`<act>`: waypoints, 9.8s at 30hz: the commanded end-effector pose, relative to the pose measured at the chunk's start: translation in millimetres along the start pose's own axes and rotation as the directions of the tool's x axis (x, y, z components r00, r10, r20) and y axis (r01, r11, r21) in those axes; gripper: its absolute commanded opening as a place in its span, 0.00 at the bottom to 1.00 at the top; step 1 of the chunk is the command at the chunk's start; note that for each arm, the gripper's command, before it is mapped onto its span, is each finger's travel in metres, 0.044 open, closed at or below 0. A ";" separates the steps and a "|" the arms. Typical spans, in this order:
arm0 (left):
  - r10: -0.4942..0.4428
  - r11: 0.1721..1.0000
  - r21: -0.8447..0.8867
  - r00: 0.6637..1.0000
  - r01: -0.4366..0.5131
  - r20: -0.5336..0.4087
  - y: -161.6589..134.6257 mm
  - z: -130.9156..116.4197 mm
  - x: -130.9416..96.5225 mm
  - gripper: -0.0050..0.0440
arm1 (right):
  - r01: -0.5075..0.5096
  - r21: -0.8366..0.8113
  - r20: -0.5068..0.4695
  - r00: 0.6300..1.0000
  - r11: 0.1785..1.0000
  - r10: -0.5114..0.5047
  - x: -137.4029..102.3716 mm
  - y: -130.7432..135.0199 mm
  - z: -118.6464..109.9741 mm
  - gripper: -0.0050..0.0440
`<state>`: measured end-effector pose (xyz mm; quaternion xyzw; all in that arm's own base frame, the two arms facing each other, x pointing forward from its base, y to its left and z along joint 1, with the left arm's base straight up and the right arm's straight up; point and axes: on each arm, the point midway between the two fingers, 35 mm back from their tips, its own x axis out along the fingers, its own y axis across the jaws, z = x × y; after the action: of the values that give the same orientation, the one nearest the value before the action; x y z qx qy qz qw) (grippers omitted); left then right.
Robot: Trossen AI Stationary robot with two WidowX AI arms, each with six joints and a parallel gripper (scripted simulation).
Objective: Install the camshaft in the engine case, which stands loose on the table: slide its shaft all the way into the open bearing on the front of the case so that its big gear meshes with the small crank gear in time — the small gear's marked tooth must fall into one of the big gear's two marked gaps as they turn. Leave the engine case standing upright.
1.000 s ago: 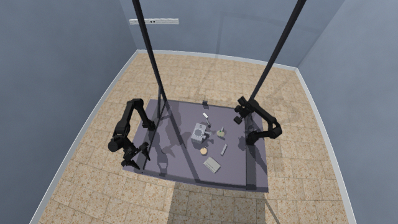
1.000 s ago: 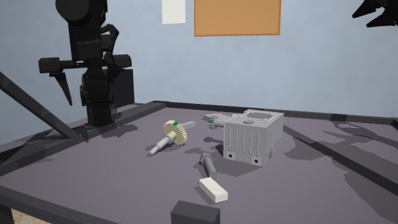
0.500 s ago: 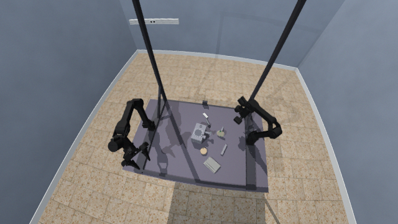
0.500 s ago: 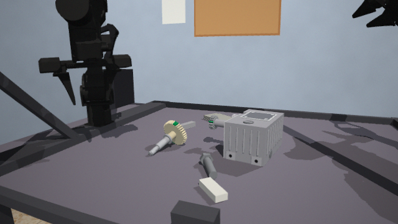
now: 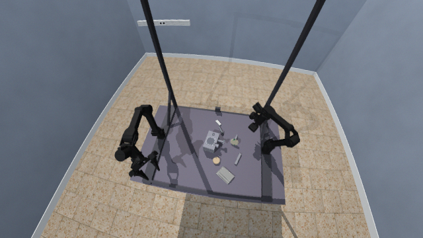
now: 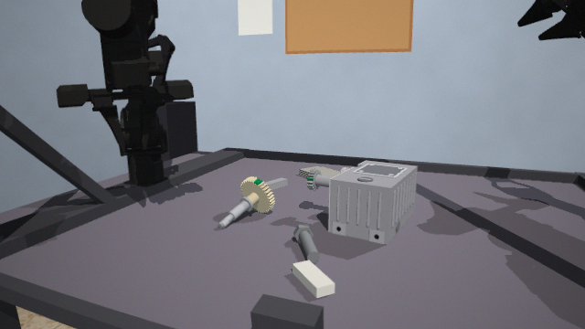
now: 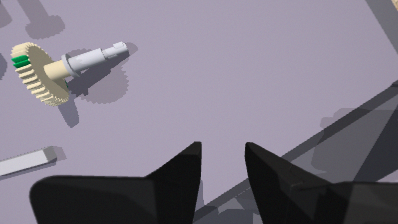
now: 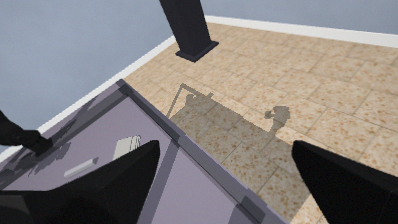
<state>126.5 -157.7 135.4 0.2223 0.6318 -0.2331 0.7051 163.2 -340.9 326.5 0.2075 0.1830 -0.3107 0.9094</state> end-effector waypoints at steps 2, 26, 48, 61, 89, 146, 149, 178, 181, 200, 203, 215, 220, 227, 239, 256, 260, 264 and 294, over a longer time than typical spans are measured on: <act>0.001 1.000 -0.008 1.000 -0.001 0.030 1.4 7.3 -6.2 0.36 | -0.006 -0.024 0.017 1.000 1.000 0.006 -3.8 11.0 3.1 0.92; 0.142 0.979 -0.150 0.990 -0.139 0.011 58.9 38.9 6.9 0.36 | -0.183 -0.330 0.114 0.966 0.926 0.232 28.6 176.2 -34.3 0.92; 0.270 0.920 -0.279 0.961 -0.276 -0.060 126.5 53.6 20.5 0.36 | -0.387 -0.473 0.233 0.811 0.791 0.536 -21.6 308.2 -104.0 0.92; 0.312 0.889 -0.320 0.945 -0.327 -0.099 153.7 53.9 25.7 0.36 | -0.478 -0.482 0.282 0.709 0.734 0.646 -58.3 340.4 -131.8 0.92; 0.306 0.890 -0.315 0.944 -0.329 -0.124 157.1 45.0 44.8 0.36 | -0.486 -0.490 0.278 0.700 0.724 0.658 -60.0 344.0 -126.8 0.92; 0.317 0.885 -0.331 0.945 -0.327 -0.084 169.5 50.8 49.8 0.03 | -0.486 -0.490 0.278 0.700 0.724 0.658 -60.0 344.0 -126.8 0.92; 0.318 0.885 -0.332 0.944 -0.327 -0.084 169.8 51.0 44.7 0.00 | -0.486 -0.490 0.278 0.700 0.724 0.658 -60.0 344.0 -126.8 0.92; 0.322 0.882 -0.335 0.943 -0.331 -0.086 171.4 52.7 7.6 0.00 | -0.486 -0.490 0.278 0.700 0.724 0.658 -60.0 344.0 -126.8 0.92; 0.334 0.837 -0.425 0.937 -0.345 -0.102 177.1 52.5 3.7 0.00 | -0.486 -0.490 0.278 0.700 0.724 0.658 -60.0 344.0 -126.8 0.92; 0.424 0.211 -0.917 0.877 -0.337 -0.225 210.7 38.2 -33.4 0.00 | -0.486 -0.490 0.278 0.700 0.724 0.658 -60.0 344.0 -126.8 0.92; 0.429 0.167 -0.930 0.873 -0.328 -0.231 212.5 37.2 -35.9 0.00 | -0.486 -0.490 0.278 0.700 0.724 0.658 -60.0 344.0 -126.8 0.92; 0.419 -0.268 -0.908 0.809 -0.322 -0.411 222.6 3.8 -3.1 0.00 | -0.486 -0.490 0.278 0.700 0.724 0.658 -60.0 344.0 -126.8 0.92; 0.475 -0.378 -0.914 0.817 -0.145 -0.326 234.4 17.4 5.4 0.00 | -0.486 -0.490 0.278 0.700 0.724 0.658 -60.0 344.0 -126.8 0.92; 0.500 -0.492 -0.870 0.806 -0.037 -0.317 238.6 9.9 41.4 0.00 | -0.486 -0.490 0.278 0.700 0.724 0.658 -60.0 344.0 -126.8 0.92; 0.491 -0.459 -0.885 0.806 -0.084 -0.331 234.5 5.7 48.9 0.00 | -0.486 -0.490 0.278 0.700 0.724 0.658 -60.0 344.0 -126.8 0.92; 0.493 -0.464 -0.883 0.809 -0.068 -0.321 244.5 22.1 46.7 0.00 | -0.486 -0.490 0.278 0.700 0.724 0.658 -60.0 344.0 -126.8 0.92; 0.490 -0.465 -0.883 0.811 -0.068 -0.320 246.0 25.7 47.4 0.00 | -0.486 -0.490 0.278 0.700 0.724 0.658 -60.0 344.0 -126.8 0.92; 0.492 -0.466 -0.883 0.810 -0.063 -0.318 247.2 27.4 46.3 0.00 | -0.486 -0.490 0.278 0.700 0.724 0.658 -60.0 344.0 -126.8 0.92; 0.491 -0.468 -0.881 0.810 -0.065 -0.321 254.4 40.9 48.6 0.00 | -0.486 -0.490 0.278 0.700 0.724 0.658 -60.0 344.0 -126.8 0.92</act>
<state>310.9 16.0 87.1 -0.3032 0.3607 0.5668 0.6758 315.2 -0.7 322.9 -0.0007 -0.0258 -0.0028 0.9997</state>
